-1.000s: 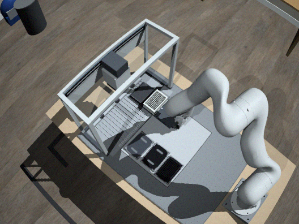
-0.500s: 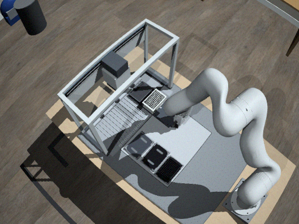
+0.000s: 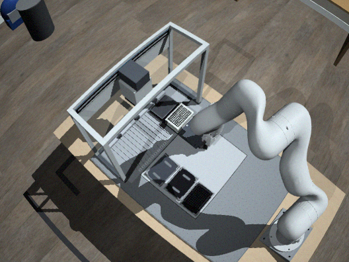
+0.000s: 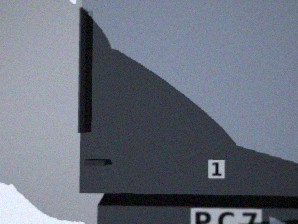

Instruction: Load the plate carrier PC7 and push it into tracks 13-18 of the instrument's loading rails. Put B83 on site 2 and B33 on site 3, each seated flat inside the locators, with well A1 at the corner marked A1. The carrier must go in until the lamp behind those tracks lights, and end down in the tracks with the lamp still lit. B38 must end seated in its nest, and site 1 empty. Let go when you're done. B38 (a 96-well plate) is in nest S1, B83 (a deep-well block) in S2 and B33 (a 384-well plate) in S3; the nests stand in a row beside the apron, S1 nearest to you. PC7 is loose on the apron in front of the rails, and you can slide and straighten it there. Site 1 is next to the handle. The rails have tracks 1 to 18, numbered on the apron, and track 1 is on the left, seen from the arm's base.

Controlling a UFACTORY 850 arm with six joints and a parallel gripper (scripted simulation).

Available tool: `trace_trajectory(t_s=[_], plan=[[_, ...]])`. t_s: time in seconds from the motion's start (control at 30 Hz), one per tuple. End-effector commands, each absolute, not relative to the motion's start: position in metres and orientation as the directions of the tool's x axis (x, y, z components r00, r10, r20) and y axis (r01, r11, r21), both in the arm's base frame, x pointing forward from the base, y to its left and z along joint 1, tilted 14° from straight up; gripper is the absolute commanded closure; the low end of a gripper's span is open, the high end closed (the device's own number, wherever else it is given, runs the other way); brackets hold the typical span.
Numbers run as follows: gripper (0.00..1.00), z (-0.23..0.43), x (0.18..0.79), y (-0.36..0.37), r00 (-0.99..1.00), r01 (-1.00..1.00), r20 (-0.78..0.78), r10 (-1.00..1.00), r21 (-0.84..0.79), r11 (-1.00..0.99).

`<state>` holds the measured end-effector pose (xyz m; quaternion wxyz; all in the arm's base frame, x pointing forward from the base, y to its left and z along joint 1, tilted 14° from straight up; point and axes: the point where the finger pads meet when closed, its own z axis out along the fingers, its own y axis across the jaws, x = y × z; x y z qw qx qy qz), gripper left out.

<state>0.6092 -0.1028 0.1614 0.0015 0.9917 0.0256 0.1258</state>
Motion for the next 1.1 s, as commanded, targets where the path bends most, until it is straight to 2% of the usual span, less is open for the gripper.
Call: trace_trajectory(t_s=[0.0,1.07], plan=[[0.18,0.1632,0.6121,-0.1029,0.966,0.051,0.252,0.051,0.01,-0.999],[0.18,0.1644,0.6169,-0.1026,0.966,0.05,0.252,0.051,0.01,-0.999]])
